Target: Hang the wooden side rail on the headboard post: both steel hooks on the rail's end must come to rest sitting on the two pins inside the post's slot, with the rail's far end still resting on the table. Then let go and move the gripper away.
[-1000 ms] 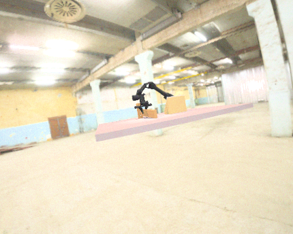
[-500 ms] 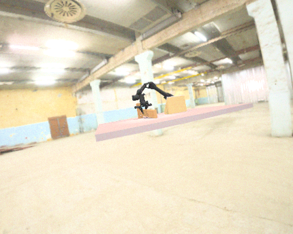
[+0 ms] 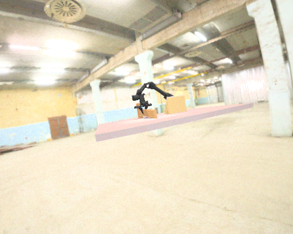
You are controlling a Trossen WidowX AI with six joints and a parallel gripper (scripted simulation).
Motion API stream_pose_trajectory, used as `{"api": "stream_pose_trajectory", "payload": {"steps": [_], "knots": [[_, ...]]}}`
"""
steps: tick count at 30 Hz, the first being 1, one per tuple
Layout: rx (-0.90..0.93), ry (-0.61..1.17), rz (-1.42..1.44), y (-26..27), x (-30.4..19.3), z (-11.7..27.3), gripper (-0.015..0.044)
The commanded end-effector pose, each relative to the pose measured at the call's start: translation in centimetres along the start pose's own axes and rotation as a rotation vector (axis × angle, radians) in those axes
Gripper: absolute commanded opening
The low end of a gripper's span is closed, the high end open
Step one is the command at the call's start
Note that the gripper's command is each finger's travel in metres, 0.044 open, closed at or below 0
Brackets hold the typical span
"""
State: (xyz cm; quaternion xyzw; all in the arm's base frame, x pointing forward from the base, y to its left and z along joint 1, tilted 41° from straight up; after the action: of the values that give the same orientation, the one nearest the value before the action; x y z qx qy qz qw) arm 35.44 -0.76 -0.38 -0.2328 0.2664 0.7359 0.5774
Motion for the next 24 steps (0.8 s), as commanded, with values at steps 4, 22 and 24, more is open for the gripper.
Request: {"api": "stream_pose_trajectory", "payload": {"steps": [4,22,24], "knots": [[-0.012,-0.003,-0.001,-0.11,-0.14,0.3,0.0],[-0.012,-0.002,-0.001,-0.08,-0.34,0.29,0.0],[-0.012,-0.002,-0.001,-0.1,-0.37,0.31,0.0]]}}
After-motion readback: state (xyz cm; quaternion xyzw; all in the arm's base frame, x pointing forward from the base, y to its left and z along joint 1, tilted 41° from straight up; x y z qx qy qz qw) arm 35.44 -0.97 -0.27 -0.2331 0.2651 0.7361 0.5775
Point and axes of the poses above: the point midway between the two fingers, 35 mm back from their tips, its own z axis back along the fingers, its own y axis across the jaws, x = y × z, the point moved 1 cm from there along z, back along the fingers, and after that the axes turned 7 degrees about z, right-handed, at the moved point
